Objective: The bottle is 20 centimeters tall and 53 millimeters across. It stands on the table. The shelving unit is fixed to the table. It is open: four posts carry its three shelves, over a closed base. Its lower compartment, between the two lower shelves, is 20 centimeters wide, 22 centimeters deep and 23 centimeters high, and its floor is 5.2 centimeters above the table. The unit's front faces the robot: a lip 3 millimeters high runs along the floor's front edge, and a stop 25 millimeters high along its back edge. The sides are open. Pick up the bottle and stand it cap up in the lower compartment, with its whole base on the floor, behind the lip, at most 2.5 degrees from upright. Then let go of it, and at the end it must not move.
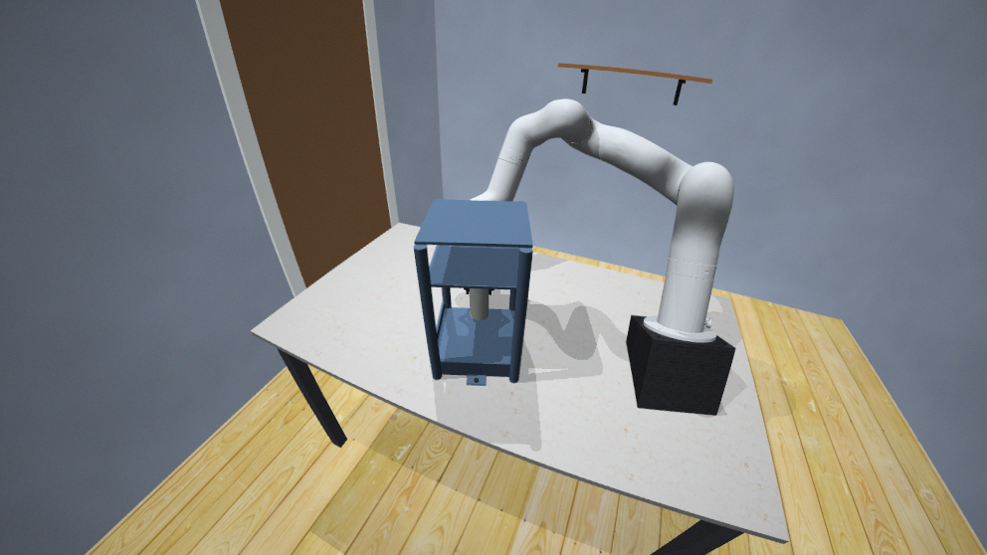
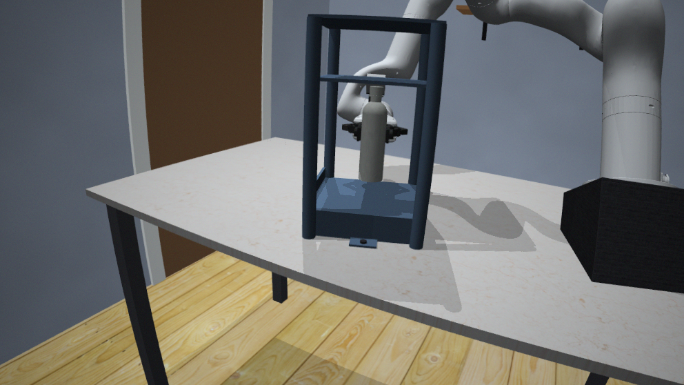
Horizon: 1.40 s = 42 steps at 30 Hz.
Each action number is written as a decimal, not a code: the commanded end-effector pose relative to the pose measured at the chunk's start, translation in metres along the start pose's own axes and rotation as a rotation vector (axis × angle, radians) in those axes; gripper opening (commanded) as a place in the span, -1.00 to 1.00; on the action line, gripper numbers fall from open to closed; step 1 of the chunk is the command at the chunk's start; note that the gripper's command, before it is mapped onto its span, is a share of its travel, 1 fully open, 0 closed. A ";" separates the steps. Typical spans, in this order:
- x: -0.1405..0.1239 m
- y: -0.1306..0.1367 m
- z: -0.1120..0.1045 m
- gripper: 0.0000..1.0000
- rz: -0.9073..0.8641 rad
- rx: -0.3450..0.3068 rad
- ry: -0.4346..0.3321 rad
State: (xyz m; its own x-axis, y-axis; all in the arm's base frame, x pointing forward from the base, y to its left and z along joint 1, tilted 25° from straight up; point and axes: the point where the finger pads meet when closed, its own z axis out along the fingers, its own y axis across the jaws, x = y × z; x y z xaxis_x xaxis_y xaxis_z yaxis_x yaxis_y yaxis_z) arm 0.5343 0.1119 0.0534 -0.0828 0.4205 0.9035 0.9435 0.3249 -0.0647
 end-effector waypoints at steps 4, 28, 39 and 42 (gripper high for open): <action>0.001 0.001 0.000 -1.00 -0.002 0.000 0.000; -0.016 0.001 0.000 -1.00 -0.002 0.000 0.000; -0.018 0.001 0.000 -1.00 -0.002 0.000 0.000; -0.018 0.001 0.000 -1.00 -0.002 0.000 0.000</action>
State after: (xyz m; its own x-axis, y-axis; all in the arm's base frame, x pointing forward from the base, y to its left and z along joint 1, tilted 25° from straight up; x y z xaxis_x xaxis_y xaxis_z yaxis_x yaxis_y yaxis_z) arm 0.5364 0.1043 0.0365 -0.0829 0.4204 0.9035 0.9435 0.3250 -0.0646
